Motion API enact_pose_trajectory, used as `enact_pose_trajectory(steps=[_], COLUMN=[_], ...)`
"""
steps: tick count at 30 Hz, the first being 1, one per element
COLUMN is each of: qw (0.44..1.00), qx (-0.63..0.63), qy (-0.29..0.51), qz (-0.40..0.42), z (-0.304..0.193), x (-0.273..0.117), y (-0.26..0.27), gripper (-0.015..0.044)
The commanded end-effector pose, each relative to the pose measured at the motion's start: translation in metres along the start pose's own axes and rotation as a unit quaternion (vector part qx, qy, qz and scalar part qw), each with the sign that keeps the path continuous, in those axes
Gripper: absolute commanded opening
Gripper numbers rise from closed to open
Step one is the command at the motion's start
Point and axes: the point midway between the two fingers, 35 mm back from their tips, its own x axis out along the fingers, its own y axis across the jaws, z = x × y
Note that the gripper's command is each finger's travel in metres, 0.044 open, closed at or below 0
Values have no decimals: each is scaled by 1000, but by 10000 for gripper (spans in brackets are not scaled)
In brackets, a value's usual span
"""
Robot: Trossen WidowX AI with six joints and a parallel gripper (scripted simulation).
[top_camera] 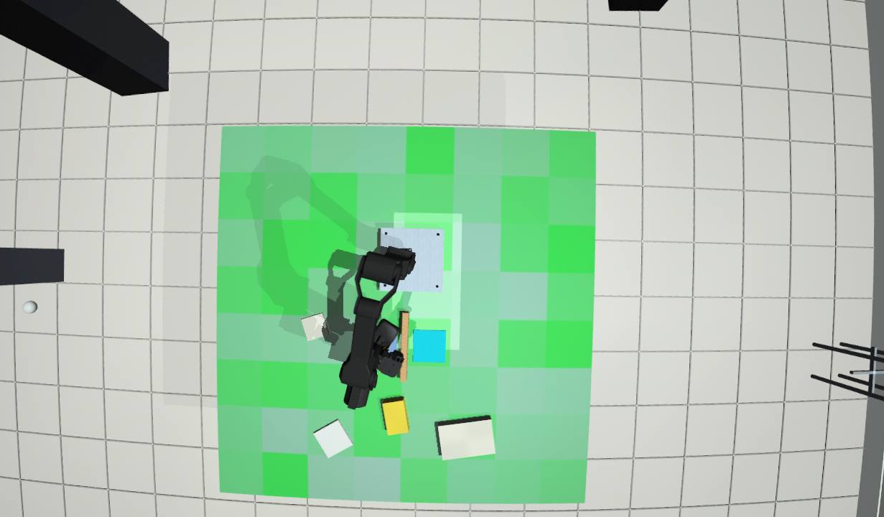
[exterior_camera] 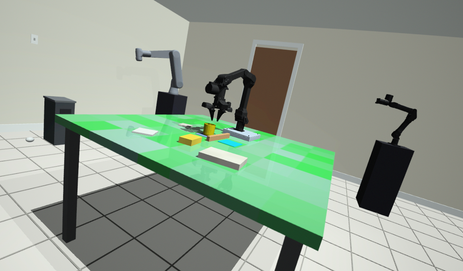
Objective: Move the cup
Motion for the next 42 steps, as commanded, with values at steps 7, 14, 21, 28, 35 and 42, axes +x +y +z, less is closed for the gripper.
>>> enact_pose_trajectory(steps=[7, 14, 21, 28, 35, 42], qw=[1000, 1000, 1000, 1000, 1000, 1000], qx=[-12, -12, -12, -12, -12, -12], qy=[0, 0, 0, 0, 0, 0], qz=[11, 11, 11, 11, 11, 11], z=[1, 1, 1, 1, 1, 1], x=[2, 14, 25, 37, 48, 59], y=[3, 2, 2, 2, 3, 4], gripper=[166, 166, 166, 166, 166, 166])
